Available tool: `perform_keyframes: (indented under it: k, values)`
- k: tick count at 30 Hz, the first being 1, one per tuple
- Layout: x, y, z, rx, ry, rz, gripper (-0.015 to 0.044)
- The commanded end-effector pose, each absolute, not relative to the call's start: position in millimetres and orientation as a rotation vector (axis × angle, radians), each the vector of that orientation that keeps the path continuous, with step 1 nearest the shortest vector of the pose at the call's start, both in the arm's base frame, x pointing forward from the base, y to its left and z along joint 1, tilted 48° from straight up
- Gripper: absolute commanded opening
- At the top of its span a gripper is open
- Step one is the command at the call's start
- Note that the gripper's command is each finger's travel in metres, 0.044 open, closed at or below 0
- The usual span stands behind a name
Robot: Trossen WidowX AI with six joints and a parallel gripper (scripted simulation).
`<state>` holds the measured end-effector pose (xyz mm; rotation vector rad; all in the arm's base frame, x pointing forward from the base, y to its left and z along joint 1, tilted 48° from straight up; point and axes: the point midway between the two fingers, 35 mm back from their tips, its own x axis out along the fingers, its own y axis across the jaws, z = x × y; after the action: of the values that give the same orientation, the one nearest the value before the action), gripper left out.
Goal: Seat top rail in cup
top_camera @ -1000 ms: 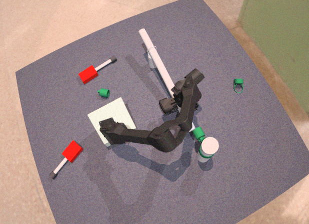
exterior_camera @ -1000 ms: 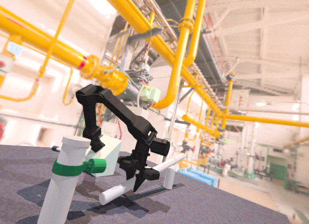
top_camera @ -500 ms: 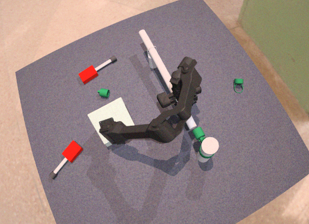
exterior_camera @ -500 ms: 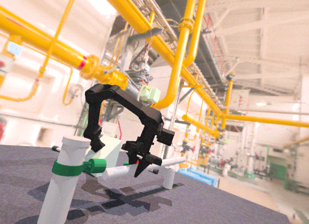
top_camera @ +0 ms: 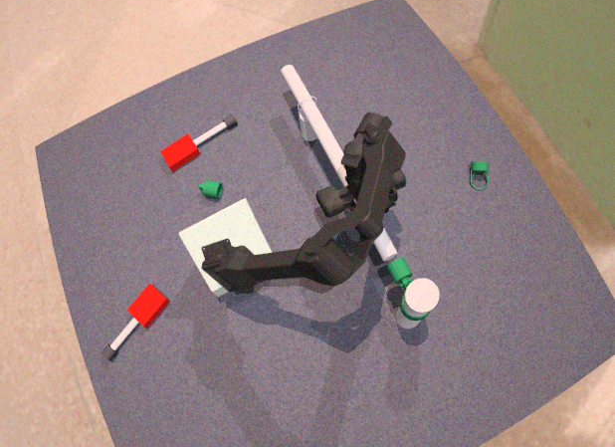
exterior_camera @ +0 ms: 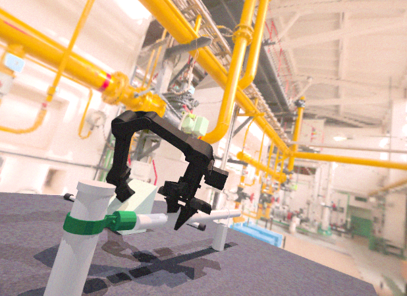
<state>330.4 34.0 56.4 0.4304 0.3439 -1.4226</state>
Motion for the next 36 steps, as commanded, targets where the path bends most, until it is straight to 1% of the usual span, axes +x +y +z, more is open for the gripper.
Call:
perform_keyframes:
  k: [1,19,36]
  values:
    - [330.3,34.5,56.2,0.430,0.347,-1.420,0.0000]
    - [331.8,39.9,64.0,0.430,0.347,-1.420,0.0000]
    - [332.2,22.6,76.8,0.424,0.347,-1.423,0.0000]
